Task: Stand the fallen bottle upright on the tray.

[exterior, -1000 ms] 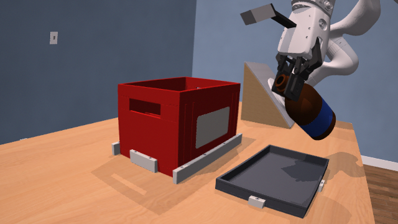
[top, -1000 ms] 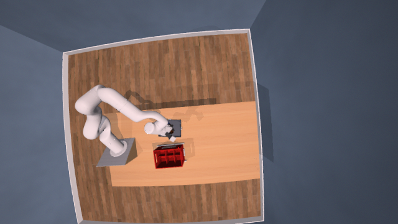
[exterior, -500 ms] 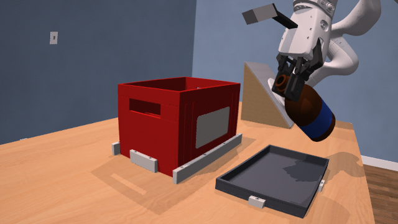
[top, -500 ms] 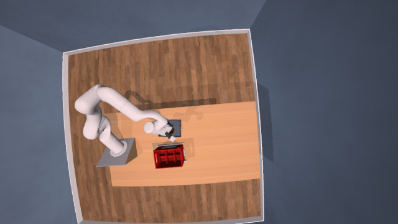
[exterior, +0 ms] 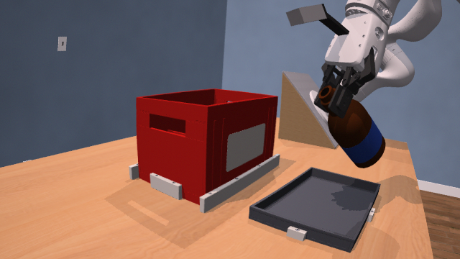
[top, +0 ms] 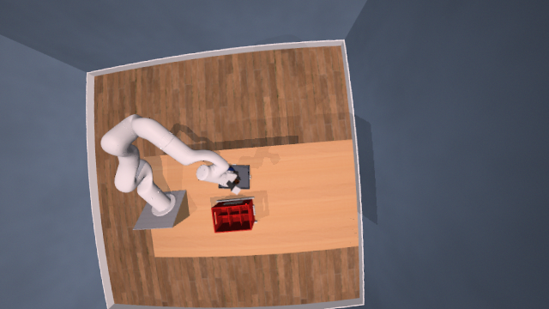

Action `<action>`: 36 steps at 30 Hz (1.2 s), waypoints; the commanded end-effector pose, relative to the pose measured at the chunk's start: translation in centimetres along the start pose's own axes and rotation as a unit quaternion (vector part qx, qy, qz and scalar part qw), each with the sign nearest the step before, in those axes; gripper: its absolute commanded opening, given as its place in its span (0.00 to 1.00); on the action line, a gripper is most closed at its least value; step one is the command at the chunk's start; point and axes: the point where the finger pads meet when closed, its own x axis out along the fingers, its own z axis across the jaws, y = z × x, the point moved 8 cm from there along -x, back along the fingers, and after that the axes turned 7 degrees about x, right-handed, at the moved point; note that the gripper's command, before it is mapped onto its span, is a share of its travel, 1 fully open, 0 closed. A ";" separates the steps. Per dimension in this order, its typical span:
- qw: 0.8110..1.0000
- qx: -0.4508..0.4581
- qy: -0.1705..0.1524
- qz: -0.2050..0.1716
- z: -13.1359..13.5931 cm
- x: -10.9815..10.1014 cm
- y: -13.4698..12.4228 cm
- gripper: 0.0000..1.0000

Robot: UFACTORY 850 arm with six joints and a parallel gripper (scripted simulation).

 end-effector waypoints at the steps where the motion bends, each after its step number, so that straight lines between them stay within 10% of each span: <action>1: 1.000 0.000 0.003 0.016 0.0 -0.1 -0.2 0.00; 36: 0.999 0.000 0.004 0.036 0.1 -0.2 -0.5 0.00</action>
